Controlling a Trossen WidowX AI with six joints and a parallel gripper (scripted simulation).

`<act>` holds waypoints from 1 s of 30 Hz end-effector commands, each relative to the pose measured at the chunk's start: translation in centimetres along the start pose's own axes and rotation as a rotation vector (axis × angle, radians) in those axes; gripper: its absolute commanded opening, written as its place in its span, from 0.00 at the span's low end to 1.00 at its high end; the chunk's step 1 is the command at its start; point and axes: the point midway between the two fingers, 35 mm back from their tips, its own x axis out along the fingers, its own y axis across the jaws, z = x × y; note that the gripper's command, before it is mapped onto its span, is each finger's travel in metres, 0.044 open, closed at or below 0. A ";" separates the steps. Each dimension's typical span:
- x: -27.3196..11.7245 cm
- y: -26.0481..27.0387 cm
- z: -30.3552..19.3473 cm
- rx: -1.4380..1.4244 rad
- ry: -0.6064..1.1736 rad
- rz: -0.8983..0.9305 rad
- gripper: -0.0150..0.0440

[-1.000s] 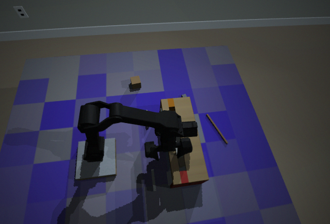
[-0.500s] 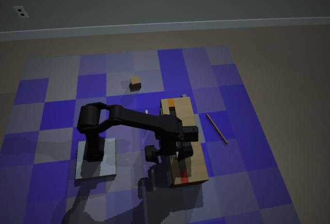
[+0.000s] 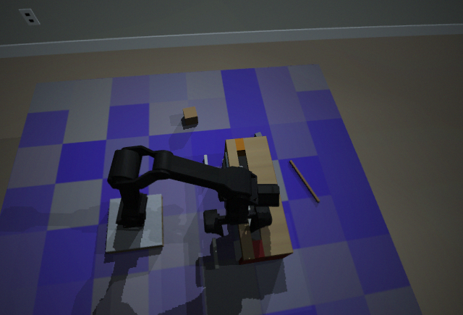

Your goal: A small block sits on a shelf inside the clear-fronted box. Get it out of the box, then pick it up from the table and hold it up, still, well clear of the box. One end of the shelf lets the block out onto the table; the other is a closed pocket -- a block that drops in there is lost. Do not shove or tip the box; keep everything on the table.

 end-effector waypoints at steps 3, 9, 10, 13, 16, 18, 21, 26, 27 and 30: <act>0.3 0.0 -0.8 -0.003 -0.005 -0.001 0.93; -2.4 -0.2 -1.8 -0.003 -0.003 0.000 0.93; -3.3 -0.2 -2.0 -0.003 -0.002 0.000 0.93; -5.7 0.0 -2.6 -0.003 -0.001 0.001 0.93; -5.9 0.0 -2.7 -0.003 0.000 0.001 0.93; -5.6 0.0 -2.6 -0.003 0.001 -0.007 0.93; -5.6 0.0 -2.9 0.165 -0.015 -0.019 0.80; -5.5 0.3 -3.7 0.725 -0.080 -0.038 0.74; -5.5 0.4 -3.9 0.837 -0.095 -0.038 0.74; -5.5 0.6 -4.4 1.171 -0.142 -0.032 0.74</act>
